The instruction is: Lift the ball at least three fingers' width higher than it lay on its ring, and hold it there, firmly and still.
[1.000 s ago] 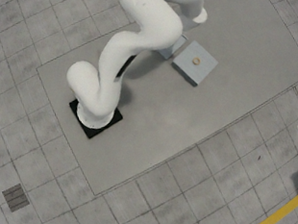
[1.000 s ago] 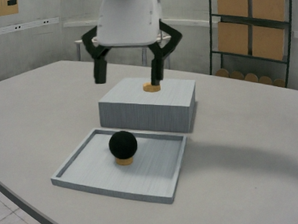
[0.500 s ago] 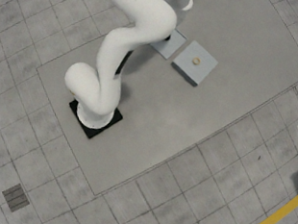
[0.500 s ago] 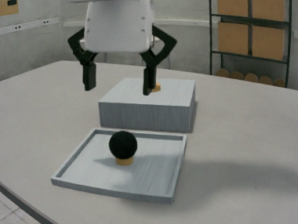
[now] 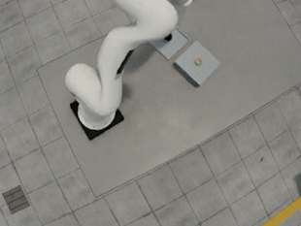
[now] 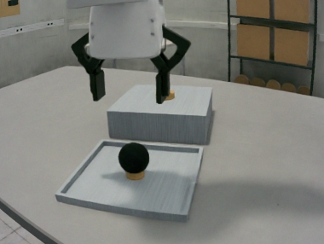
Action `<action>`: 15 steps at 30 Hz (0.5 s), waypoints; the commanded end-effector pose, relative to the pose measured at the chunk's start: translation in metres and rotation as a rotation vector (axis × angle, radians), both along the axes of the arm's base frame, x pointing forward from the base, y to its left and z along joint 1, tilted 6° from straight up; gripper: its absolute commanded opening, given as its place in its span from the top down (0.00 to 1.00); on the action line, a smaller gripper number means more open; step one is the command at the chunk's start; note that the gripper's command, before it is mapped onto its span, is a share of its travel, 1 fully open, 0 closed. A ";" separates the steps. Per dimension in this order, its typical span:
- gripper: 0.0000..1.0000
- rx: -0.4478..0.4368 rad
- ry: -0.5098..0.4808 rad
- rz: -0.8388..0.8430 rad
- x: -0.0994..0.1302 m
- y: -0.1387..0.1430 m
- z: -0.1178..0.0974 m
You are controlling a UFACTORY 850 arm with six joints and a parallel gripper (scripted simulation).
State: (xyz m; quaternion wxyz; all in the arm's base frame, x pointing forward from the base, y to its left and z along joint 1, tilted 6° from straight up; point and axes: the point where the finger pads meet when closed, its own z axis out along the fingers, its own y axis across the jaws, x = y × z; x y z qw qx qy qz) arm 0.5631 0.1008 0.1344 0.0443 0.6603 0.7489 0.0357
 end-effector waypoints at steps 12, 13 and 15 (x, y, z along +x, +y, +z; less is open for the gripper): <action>0.00 -0.005 0.008 -0.001 0.007 0.001 -0.099; 0.00 -0.005 0.008 -0.001 0.007 0.001 -0.099; 0.00 -0.005 0.008 -0.001 0.007 0.001 -0.099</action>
